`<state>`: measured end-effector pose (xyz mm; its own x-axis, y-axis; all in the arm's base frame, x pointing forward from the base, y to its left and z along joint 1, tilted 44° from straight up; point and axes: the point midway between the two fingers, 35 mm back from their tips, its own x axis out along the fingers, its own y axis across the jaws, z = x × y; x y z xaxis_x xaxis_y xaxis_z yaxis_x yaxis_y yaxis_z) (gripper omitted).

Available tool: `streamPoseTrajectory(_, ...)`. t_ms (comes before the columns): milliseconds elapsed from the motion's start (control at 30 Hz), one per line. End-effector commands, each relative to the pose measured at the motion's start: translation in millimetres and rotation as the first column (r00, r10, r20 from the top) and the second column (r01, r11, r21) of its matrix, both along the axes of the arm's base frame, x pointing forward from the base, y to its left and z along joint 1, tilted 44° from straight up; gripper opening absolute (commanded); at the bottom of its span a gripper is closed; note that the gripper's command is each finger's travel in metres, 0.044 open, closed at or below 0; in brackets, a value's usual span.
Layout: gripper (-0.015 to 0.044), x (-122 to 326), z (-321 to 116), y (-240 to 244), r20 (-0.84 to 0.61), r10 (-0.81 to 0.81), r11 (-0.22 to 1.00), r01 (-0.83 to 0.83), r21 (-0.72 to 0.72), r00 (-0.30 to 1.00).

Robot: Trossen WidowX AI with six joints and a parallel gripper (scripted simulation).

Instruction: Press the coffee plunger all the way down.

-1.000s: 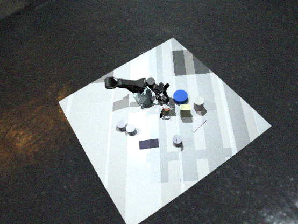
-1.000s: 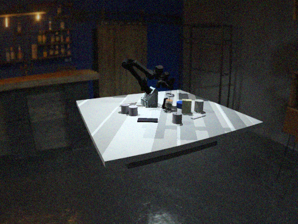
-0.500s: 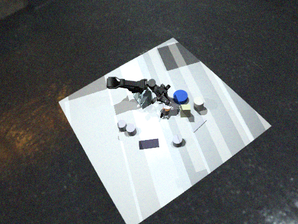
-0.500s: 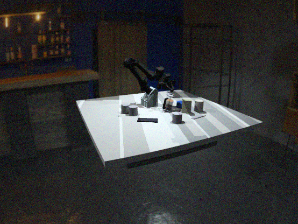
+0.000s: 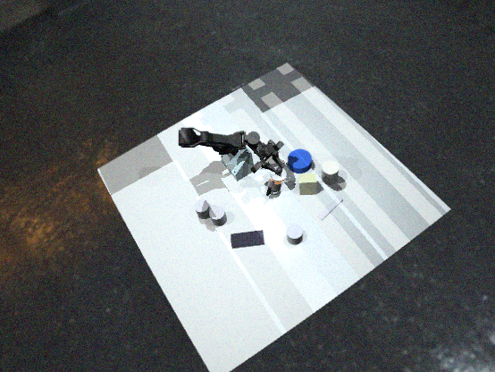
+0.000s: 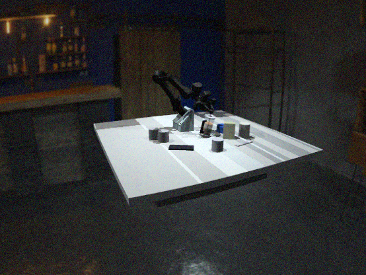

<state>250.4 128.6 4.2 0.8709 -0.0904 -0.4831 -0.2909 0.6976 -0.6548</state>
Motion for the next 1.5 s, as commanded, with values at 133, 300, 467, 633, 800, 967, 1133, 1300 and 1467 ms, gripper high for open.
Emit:
streamPoseTrajectory(133,0.0122,0.1,-6.5,-5.6,-0.016,-0.015,0.999,0.015,-0.038,1.0)
streamPoseTrajectory(300,0.0122,0.6,-6.9,-5.0,-0.016,-0.015,0.999,0.015,-0.038,1.0)
streamPoseTrajectory(467,0.0122,1.0,-6.7,-4.2,-0.016,-0.015,0.999,0.015,-0.038,1.0)
streamPoseTrajectory(633,0.0122,1.5,-7.3,-3.8,-0.016,-0.015,0.999,0.014,-0.038,1.0)
streamPoseTrajectory(800,0.0122,2.0,-7.8,-3.5,-0.016,-0.015,0.999,0.014,-0.038,1.0)
streamPoseTrajectory(967,0.0122,2.1,-3.8,0.3,-0.005,-0.007,1.0,0.007,-0.016,1.0)
streamPoseTrajectory(1133,0.0122,2.1,-3.8,0.3,-0.005,-0.007,1.0,0.007,-0.016,1.0)
streamPoseTrajectory(1300,0.0253,2.1,-3.8,0.3,-0.005,-0.007,1.0,0.007,-0.016,1.0)
streamPoseTrajectory(1467,0.0385,2.1,-3.8,0.3,-0.005,-0.007,1.0,0.007,-0.016,1.0)
